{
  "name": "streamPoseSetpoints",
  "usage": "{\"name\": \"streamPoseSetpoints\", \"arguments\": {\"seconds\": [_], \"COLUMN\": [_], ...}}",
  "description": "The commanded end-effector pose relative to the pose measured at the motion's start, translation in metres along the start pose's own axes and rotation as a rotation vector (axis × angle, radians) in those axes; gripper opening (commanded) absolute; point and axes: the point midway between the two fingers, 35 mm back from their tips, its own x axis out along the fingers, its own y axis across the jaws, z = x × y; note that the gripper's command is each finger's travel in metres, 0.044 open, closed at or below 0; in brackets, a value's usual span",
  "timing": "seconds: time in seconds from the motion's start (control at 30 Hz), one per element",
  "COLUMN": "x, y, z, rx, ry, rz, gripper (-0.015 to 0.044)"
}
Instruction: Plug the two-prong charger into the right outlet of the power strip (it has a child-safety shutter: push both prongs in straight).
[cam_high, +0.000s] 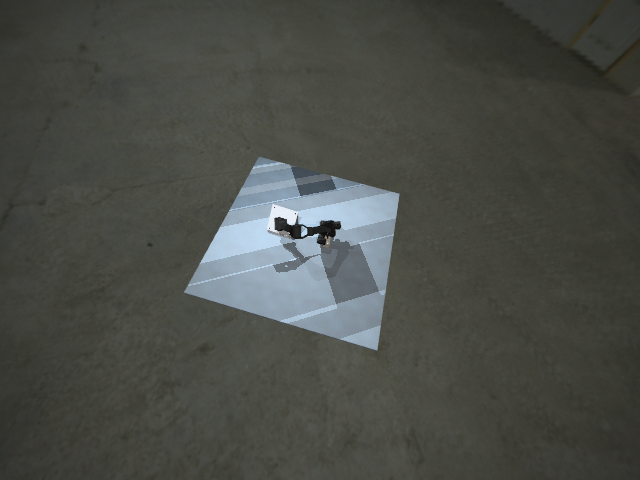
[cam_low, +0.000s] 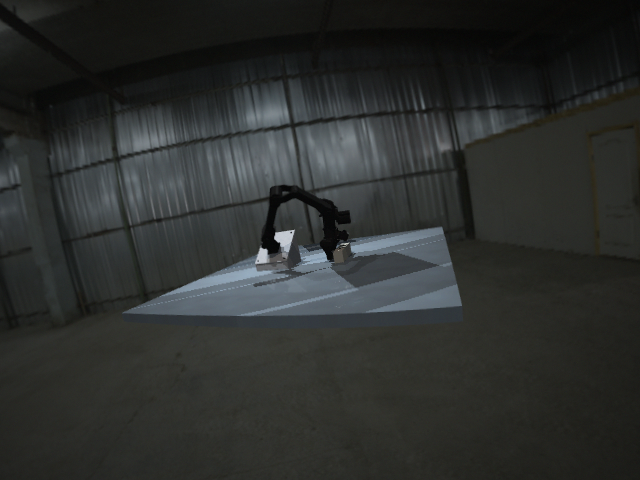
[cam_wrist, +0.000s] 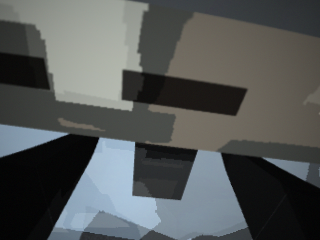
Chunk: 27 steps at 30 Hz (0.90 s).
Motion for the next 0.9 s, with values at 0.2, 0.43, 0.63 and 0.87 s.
{"name": "streamPoseSetpoints", "arguments": {"seconds": [0.2,0.43,0.63,0.87], "x": [0.0002,0.0004,0.0006,0.0009], "y": [0.0002,0.0003,0.0003,0.0004], "z": [-0.0028,-0.0048,-0.0064,-0.0083], "rx": [0.004,0.007,0.009,0.012], "ry": [-0.007,-0.011,-0.015,-0.019], "rz": [-0.002,-0.002,-0.003,-0.004], "gripper": [0.044,0.044,0.044,0.044]}}
